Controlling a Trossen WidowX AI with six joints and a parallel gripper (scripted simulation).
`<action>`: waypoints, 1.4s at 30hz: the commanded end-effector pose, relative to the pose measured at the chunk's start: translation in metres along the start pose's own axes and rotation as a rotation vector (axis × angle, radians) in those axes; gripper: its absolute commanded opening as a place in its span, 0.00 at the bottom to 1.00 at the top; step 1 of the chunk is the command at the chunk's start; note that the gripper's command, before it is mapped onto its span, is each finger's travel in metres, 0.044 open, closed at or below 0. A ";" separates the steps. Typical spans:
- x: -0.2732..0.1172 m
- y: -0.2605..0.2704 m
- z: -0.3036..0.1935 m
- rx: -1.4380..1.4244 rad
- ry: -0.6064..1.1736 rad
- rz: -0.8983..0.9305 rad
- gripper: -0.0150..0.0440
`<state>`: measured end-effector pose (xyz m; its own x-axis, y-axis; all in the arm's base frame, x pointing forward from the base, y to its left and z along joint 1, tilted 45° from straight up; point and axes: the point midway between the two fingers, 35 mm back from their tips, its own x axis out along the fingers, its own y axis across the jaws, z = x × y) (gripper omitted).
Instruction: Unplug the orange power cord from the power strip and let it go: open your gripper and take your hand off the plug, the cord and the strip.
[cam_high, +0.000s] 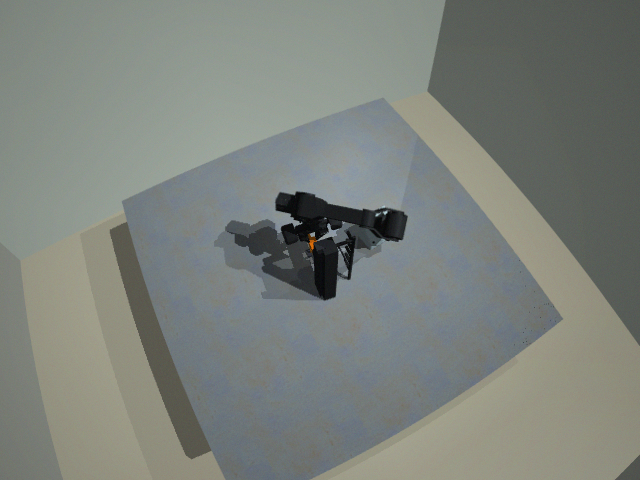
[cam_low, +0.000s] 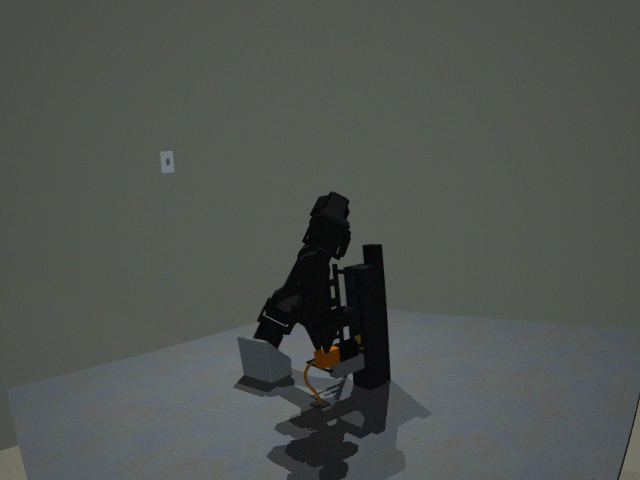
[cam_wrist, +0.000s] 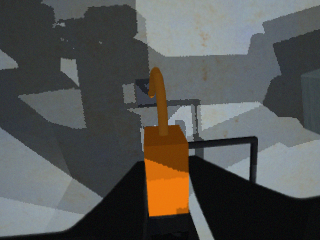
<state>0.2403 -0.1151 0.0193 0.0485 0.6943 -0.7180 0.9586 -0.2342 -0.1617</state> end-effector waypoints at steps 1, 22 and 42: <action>-0.001 0.001 0.007 -0.004 -0.007 0.004 0.25; -0.008 0.001 0.039 0.000 -0.007 0.008 1.00; -0.013 0.000 0.065 -0.001 -0.007 0.008 1.00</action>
<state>0.2217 -0.1679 -0.0157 0.0578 0.6878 -0.7236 0.9575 -0.2434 -0.1549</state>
